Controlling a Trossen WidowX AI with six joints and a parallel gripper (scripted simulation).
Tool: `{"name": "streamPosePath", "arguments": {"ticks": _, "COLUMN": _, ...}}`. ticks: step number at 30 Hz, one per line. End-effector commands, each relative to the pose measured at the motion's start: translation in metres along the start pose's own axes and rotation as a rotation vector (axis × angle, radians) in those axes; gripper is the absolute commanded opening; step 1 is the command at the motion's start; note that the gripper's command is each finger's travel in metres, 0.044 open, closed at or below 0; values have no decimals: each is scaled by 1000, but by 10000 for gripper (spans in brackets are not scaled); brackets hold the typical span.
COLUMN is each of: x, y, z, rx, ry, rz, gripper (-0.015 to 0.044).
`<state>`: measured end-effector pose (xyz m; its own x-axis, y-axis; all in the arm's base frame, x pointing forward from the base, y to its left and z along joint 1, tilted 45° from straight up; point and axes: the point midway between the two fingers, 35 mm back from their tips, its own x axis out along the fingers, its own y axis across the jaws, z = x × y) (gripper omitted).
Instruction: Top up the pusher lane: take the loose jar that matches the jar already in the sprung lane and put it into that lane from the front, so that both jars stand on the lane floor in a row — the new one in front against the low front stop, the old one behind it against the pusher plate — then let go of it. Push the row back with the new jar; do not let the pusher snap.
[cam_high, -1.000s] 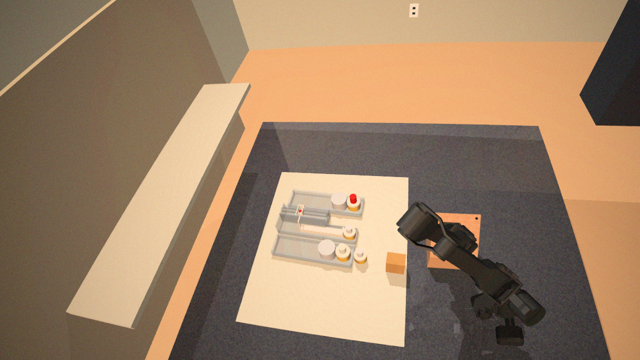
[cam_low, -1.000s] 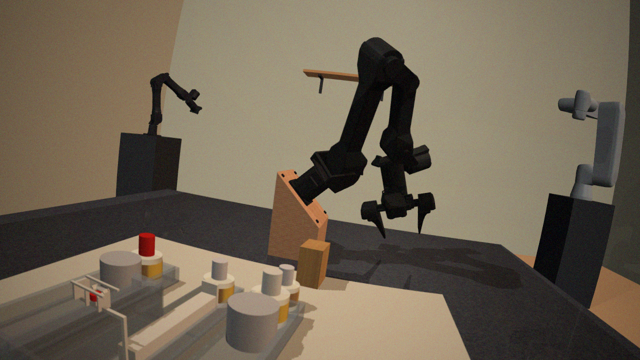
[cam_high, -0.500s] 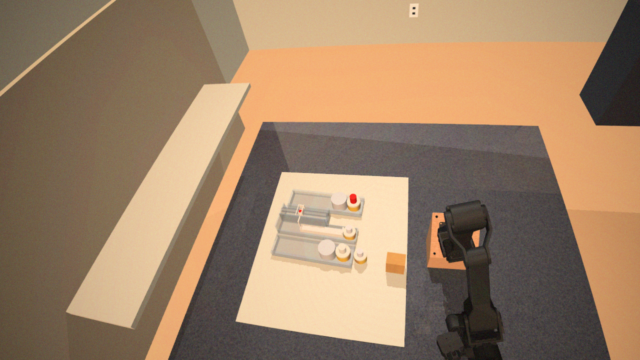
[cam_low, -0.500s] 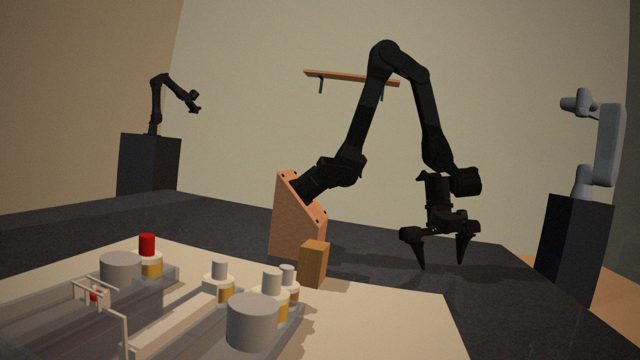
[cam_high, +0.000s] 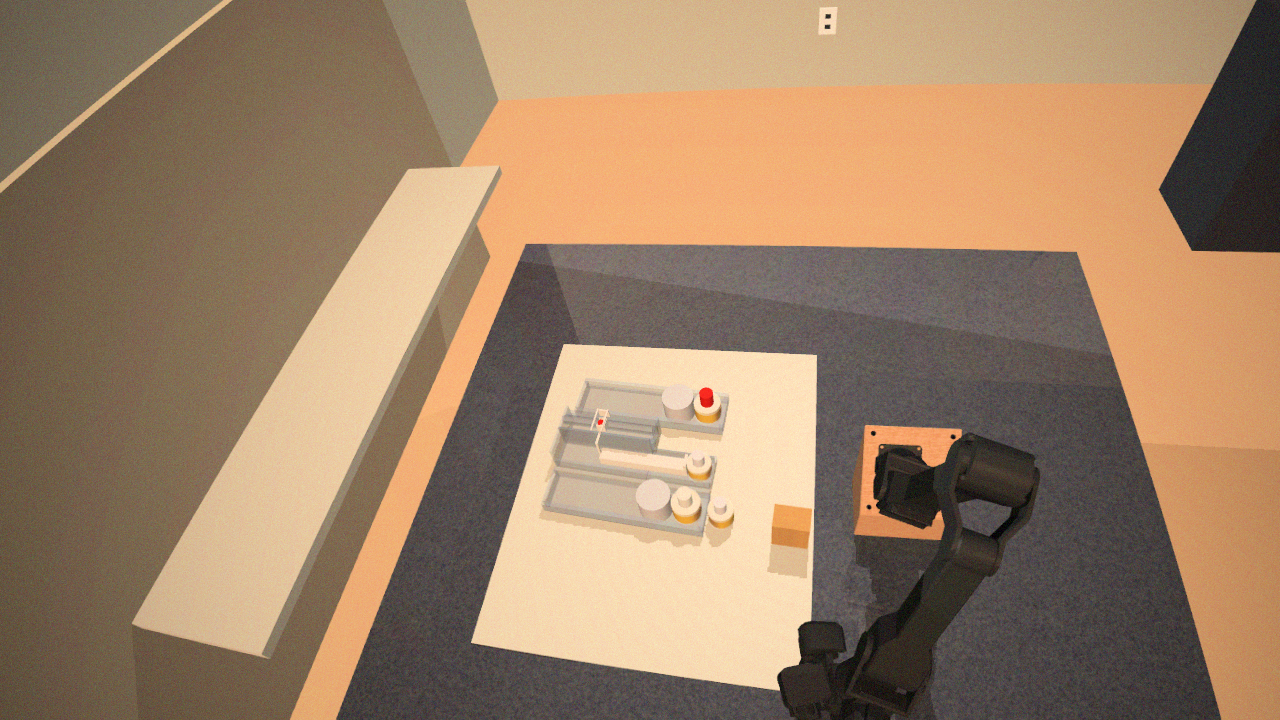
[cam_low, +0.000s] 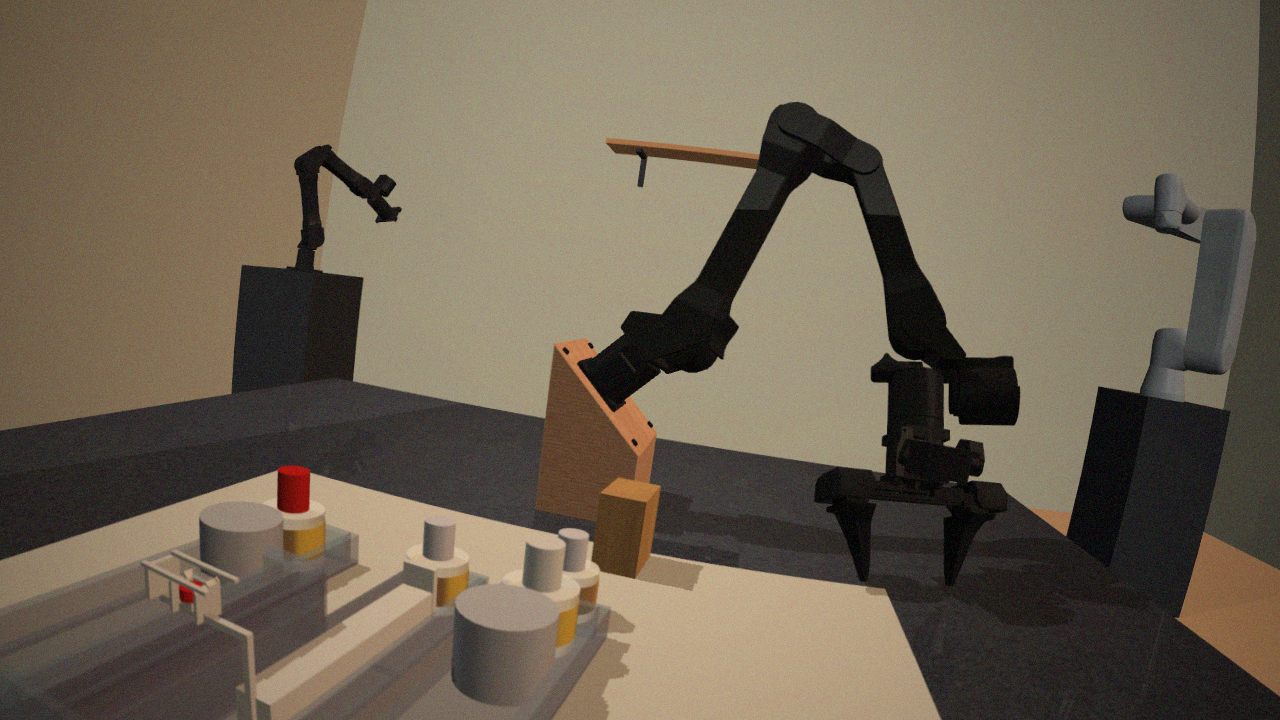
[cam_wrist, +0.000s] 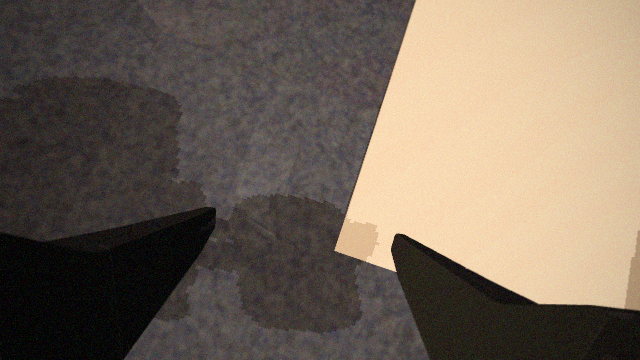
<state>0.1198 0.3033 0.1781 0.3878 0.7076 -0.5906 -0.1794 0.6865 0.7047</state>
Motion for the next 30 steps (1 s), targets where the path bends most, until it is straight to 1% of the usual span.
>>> {"name": "streamPosePath", "arguments": {"ticks": 1, "x": 11, "y": -17, "z": 23, "rx": -18, "ry": -13, "rz": -67, "gripper": 440}}
{"name": "streamPosePath", "arguments": {"ticks": 5, "x": 20, "y": -45, "z": 43, "rx": -60, "ry": 14, "rz": -160, "gripper": 440}}
{"name": "streamPosePath", "arguments": {"ticks": 10, "x": 27, "y": -93, "z": 75, "rx": -71, "ry": 56, "rz": -274, "gripper": 440}}
{"name": "streamPosePath", "arguments": {"ticks": 14, "x": 25, "y": -135, "z": 95, "rx": -63, "ry": 132, "rz": -348, "gripper": 440}}
{"name": "streamPosePath", "arguments": {"ticks": 18, "x": 17, "y": -178, "z": 114, "rx": -22, "ry": 212, "rz": -384, "gripper": 440}}
{"name": "streamPosePath", "arguments": {"ticks": 25, "x": -9, "y": -242, "z": 136, "rx": 82, "ry": 324, "rz": -342, "gripper": 440}}
{"name": "streamPosePath", "arguments": {"ticks": 30, "x": -31, "y": -286, "z": 136, "rx": 133, "ry": 406, "rz": -204, "gripper": 440}}
